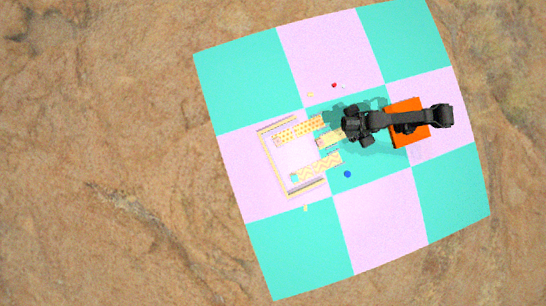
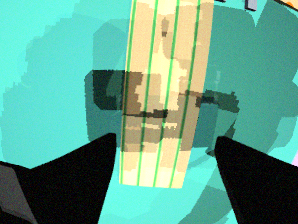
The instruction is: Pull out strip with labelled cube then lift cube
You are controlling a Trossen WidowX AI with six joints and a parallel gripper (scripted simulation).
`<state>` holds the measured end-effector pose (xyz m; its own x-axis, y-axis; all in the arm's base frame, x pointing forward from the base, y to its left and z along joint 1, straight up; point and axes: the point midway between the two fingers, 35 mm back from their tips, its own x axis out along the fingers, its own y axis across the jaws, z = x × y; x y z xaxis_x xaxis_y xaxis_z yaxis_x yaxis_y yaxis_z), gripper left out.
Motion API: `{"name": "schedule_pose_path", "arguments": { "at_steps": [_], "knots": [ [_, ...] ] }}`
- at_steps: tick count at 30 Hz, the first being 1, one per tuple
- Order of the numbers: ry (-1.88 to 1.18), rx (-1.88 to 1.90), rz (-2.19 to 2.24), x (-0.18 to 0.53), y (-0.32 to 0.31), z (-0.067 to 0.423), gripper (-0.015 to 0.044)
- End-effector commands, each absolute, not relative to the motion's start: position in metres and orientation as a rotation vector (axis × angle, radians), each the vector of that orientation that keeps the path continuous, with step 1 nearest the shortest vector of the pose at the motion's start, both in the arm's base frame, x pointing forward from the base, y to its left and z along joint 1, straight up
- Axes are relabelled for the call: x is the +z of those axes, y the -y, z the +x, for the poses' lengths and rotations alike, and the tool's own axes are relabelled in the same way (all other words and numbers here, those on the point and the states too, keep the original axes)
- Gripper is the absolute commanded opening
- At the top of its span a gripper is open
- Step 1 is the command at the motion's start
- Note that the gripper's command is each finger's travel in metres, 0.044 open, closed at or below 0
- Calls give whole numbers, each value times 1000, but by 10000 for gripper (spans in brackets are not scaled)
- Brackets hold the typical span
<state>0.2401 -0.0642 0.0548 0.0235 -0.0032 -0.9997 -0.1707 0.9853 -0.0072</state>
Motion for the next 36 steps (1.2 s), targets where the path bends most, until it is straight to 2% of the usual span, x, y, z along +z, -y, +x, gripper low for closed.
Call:
{"name": "schedule_pose_path", "arguments": {
  "at_steps": [1, 3, 36],
  "knots": [
    [-1541, 130, -143, 57, 63, 256, 394],
    [-1541, 130, -143, 58, 62, 262, 440],
    [-1532, 130, -142, 74, 52, 362, 440]
  ]
}}
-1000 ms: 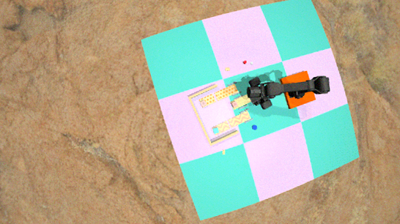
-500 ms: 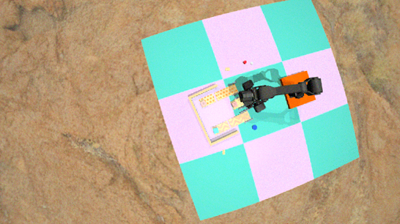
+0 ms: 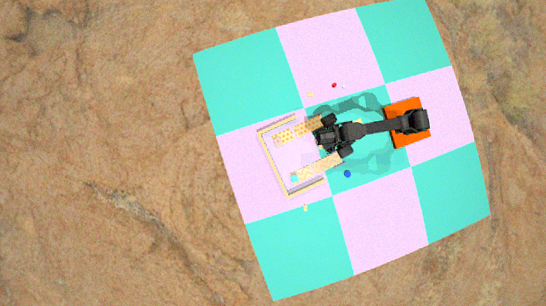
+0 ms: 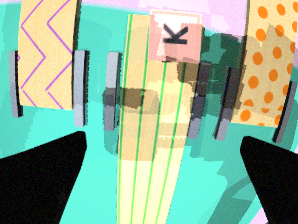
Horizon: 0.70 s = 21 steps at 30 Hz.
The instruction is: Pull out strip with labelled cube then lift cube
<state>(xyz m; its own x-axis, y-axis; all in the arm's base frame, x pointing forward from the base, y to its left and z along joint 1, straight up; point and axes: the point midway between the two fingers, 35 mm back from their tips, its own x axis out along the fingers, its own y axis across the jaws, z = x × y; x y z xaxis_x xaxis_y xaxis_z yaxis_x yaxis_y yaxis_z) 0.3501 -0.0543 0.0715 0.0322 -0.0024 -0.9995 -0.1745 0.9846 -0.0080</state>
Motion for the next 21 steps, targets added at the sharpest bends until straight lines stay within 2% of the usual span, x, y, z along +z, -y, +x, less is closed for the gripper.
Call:
{"name": "schedule_pose_path", "arguments": {
  "at_steps": [1, 16, 21],
  "knots": [
    [-1532, 130, -142, 75, 52, 366, 440],
    [-1528, 130, -142, 84, 47, 406, 440],
    [-1528, 130, -142, 79, 47, 407, 309]
  ]
}}
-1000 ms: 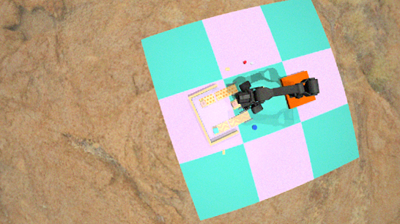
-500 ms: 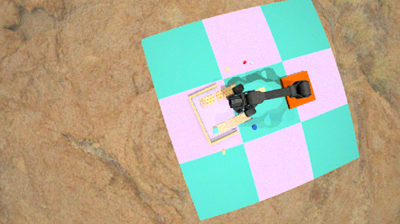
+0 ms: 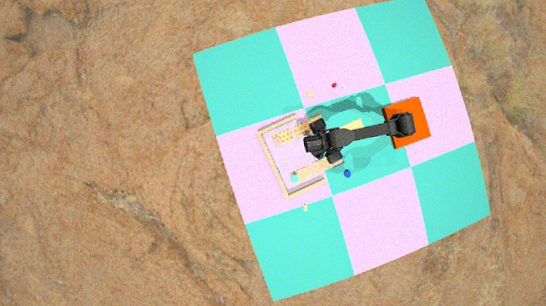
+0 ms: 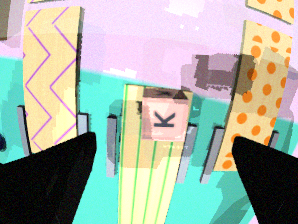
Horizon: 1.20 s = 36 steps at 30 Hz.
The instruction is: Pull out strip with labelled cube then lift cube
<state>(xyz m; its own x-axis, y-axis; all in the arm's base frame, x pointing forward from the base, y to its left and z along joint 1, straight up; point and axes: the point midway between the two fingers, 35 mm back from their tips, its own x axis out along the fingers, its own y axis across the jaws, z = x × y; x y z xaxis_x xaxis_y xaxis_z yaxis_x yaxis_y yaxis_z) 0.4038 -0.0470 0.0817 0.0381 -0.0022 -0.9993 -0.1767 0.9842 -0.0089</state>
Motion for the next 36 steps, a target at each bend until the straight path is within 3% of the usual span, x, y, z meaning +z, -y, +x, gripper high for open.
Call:
{"name": "schedule_pose_path", "arguments": {
  "at_steps": [1, 3, 35, 36],
  "knots": [
    [-1528, 130, -142, 77, 47, 407, 282],
    [-1528, 130, -142, 74, 47, 407, 250],
    [-1528, 130, -142, 29, 47, 408, 250],
    [-1527, 135, -143, 32, 47, 408, 224]
  ]
}}
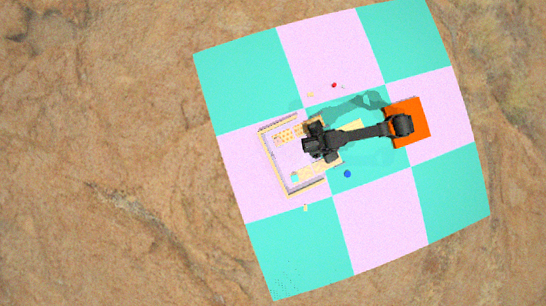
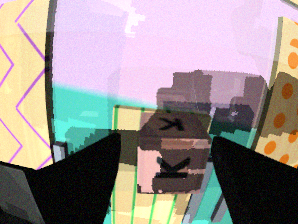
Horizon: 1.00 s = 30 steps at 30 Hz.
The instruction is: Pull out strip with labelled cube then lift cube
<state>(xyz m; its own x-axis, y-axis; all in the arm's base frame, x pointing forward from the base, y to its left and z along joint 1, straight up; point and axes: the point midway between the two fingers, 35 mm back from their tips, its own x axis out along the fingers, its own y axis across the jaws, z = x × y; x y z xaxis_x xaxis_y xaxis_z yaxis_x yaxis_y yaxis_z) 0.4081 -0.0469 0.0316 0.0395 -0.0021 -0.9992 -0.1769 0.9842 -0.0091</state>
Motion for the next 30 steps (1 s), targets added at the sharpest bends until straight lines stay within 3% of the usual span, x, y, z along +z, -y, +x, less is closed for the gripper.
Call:
{"name": "schedule_pose_path", "arguments": {
  "at_steps": [1, 3, 10, 14, 30],
  "knots": [
    [-1527, 135, -143, 32, 47, 408, 198],
    [-1527, 135, -143, 32, 47, 408, 145],
    [-1527, 135, -143, 32, 47, 408, 98],
    [-1527, 134, -143, 34, 47, 406, 0],
    [-1533, 131, -141, 71, 40, 348, 0]
  ]
}}
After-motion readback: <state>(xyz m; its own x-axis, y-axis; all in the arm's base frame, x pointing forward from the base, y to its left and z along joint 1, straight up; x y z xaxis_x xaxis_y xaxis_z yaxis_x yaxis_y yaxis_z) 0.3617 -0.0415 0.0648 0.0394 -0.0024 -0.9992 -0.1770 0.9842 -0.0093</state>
